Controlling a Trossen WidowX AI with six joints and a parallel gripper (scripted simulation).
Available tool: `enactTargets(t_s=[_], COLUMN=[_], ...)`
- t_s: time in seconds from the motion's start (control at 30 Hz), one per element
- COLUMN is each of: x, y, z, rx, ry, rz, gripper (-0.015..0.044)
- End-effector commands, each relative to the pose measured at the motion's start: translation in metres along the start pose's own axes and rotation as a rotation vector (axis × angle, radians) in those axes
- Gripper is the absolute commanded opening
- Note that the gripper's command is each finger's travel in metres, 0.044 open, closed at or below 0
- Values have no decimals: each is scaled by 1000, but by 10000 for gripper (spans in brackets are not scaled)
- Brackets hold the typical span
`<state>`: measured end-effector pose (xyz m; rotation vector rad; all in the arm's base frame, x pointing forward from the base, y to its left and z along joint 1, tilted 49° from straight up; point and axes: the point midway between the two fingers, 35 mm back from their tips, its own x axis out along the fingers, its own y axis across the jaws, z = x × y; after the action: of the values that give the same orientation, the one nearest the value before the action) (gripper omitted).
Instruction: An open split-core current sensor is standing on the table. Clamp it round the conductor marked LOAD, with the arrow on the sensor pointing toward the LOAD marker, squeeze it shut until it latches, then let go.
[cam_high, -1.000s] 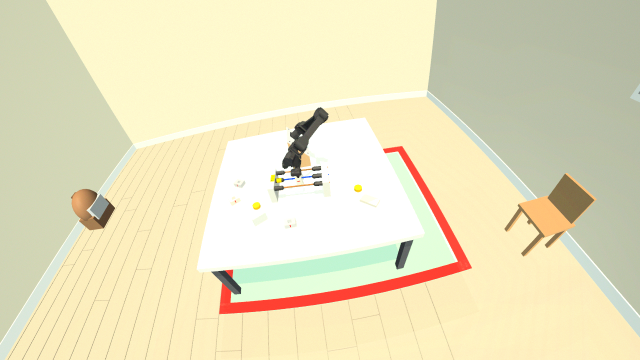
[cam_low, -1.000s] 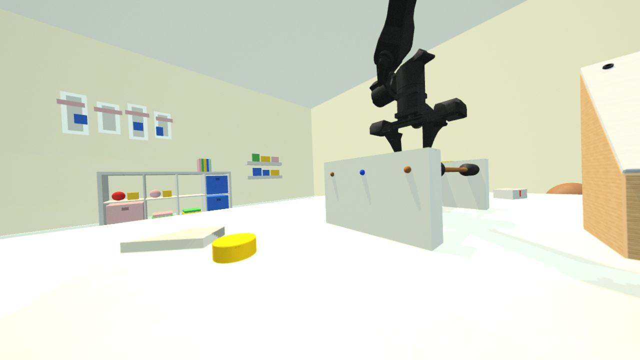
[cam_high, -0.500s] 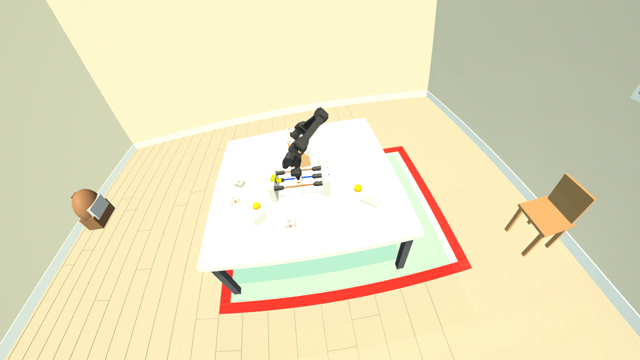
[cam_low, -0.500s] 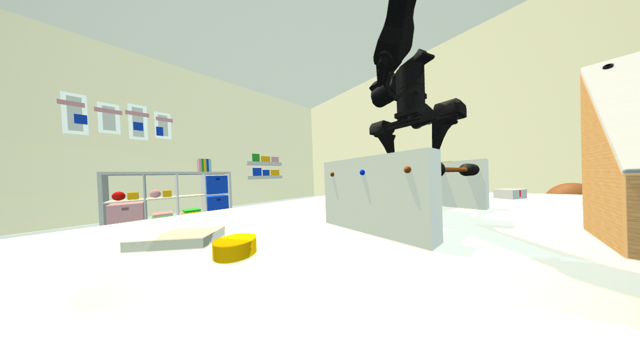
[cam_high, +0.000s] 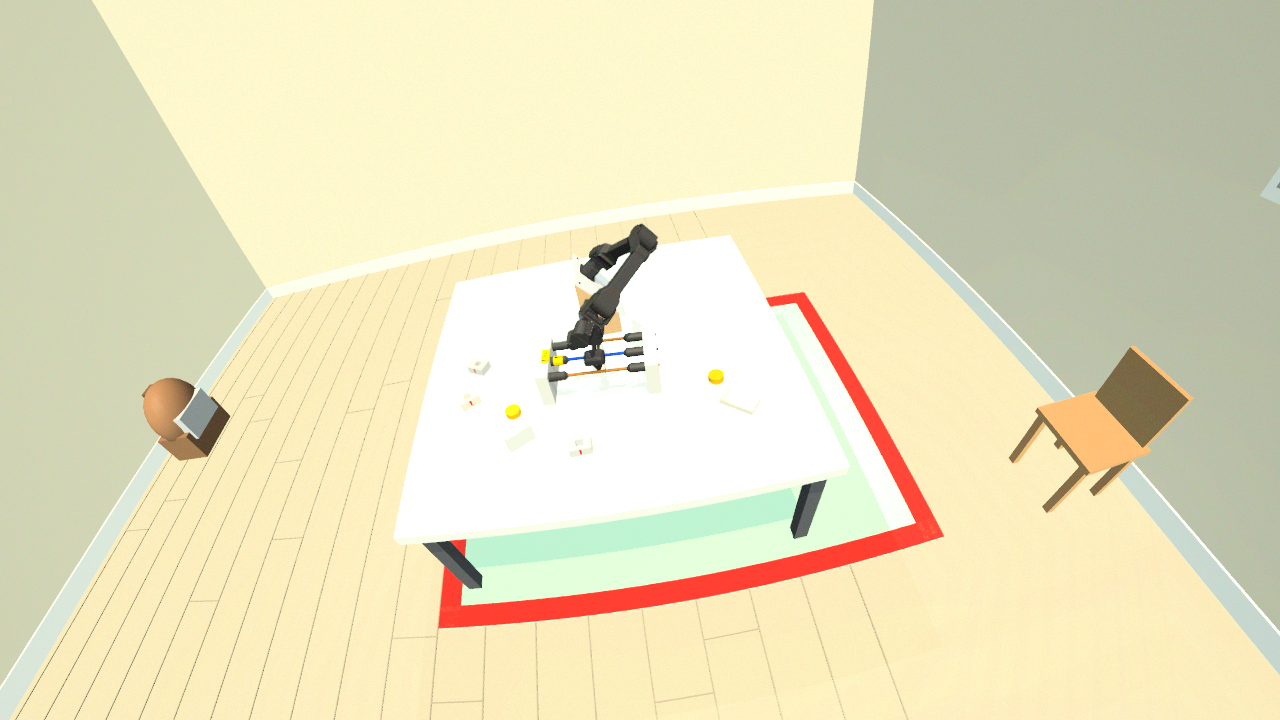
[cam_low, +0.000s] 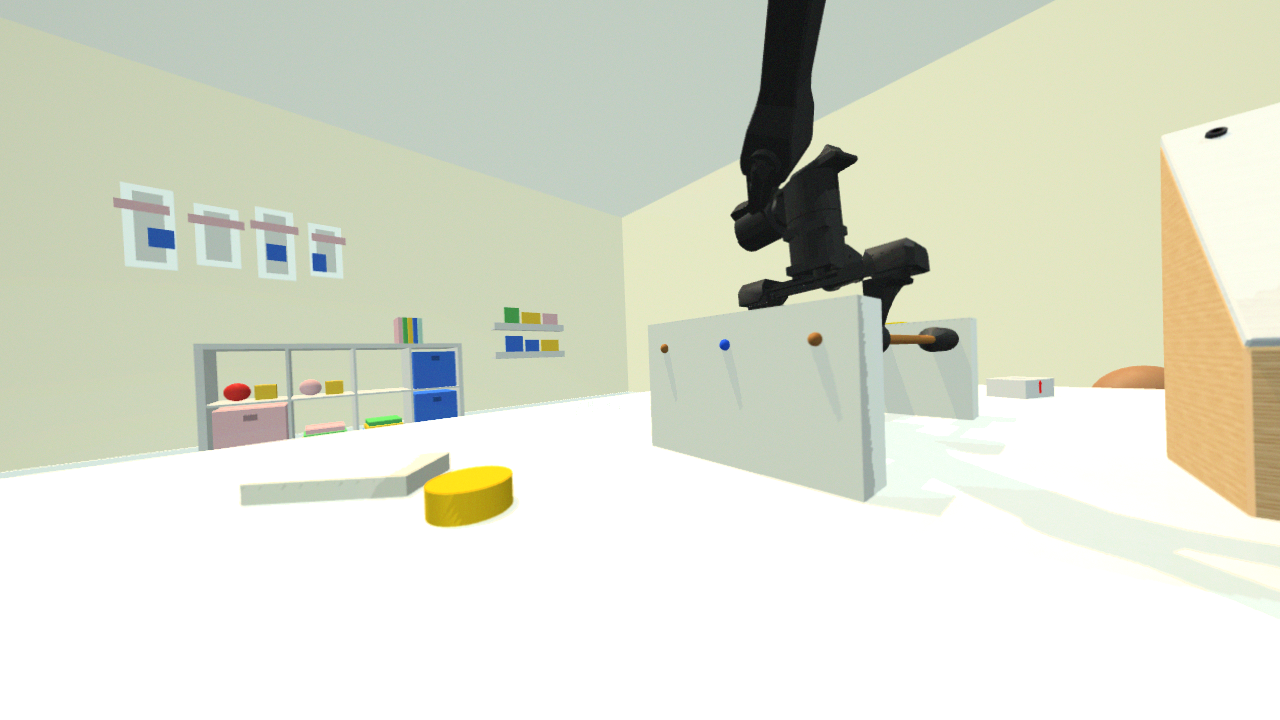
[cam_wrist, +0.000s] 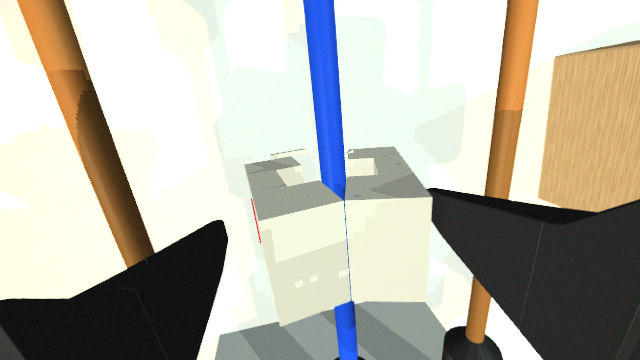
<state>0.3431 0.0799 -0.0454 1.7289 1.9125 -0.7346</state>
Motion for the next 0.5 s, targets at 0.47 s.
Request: enactTargets(t_s=[0.47], x=[28], y=[-2], z=[0], rx=[10], ry=[6], rz=[-9], gripper=[440])
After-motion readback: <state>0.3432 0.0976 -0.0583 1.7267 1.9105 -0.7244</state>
